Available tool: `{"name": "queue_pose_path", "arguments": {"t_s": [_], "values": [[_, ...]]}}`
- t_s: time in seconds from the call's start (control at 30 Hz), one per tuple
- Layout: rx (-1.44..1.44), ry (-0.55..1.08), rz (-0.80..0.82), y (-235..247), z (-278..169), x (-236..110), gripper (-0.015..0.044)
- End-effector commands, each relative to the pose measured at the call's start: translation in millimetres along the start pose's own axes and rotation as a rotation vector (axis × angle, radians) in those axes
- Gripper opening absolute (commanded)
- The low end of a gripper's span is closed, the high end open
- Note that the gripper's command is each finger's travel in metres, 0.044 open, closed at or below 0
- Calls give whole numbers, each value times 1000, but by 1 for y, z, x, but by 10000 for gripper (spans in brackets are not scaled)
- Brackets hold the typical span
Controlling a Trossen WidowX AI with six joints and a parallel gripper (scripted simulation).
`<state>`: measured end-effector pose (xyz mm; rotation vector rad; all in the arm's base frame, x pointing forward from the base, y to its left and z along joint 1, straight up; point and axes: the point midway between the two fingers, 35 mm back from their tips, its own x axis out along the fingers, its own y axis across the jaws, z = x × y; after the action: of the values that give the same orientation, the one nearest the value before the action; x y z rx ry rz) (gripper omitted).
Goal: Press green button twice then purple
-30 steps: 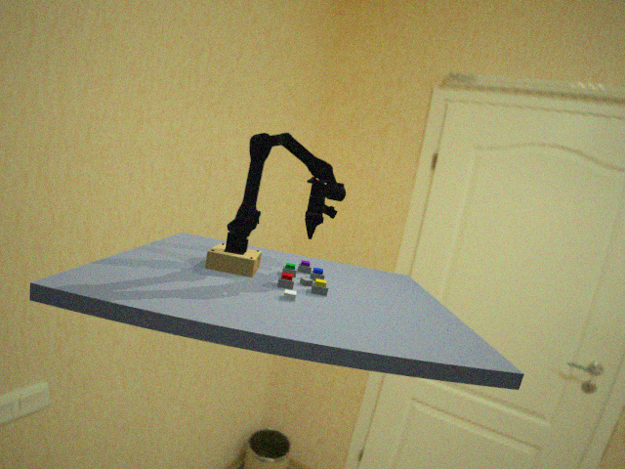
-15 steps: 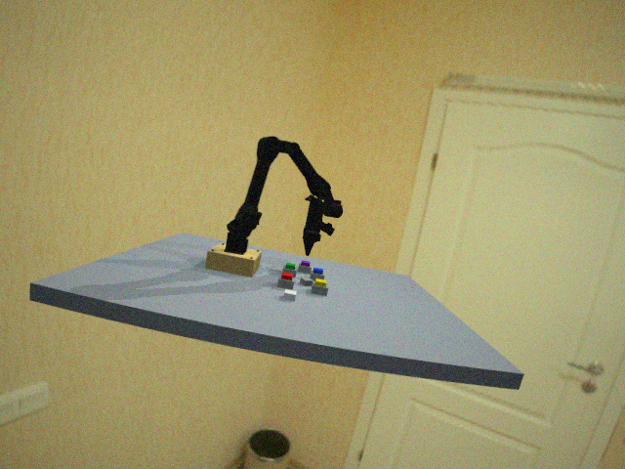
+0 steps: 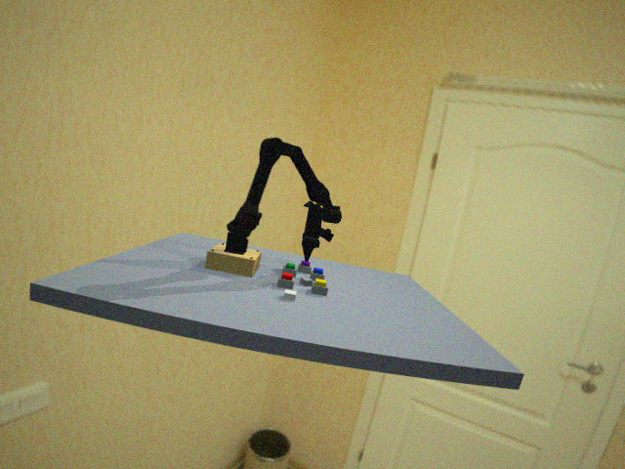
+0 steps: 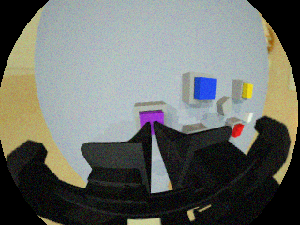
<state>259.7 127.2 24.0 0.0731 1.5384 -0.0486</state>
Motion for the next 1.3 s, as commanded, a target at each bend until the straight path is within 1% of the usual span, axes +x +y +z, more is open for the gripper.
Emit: {"name": "queue_pose_path", "arguments": {"t_s": [0.0, 0.7, 0.77, 0.83, 0.93, 1.0, 1.2, 1.27], "values": [[6, 7, -4, -1, -2, 8, 20], [6, 7, -4, -1, -2, 12, 20], [2, 3, -2, 0, 0, 0, 20], [5, 6, -4, -1, -1, -21, 20], [6, 7, -4, -1, -1, -23, 20], [6, 7, -3, 4, -1, -29, 72], [6, 7, 1, 50, -2, -80, 230], [6, 7, 2, 55, -3, -86, 283]]}}
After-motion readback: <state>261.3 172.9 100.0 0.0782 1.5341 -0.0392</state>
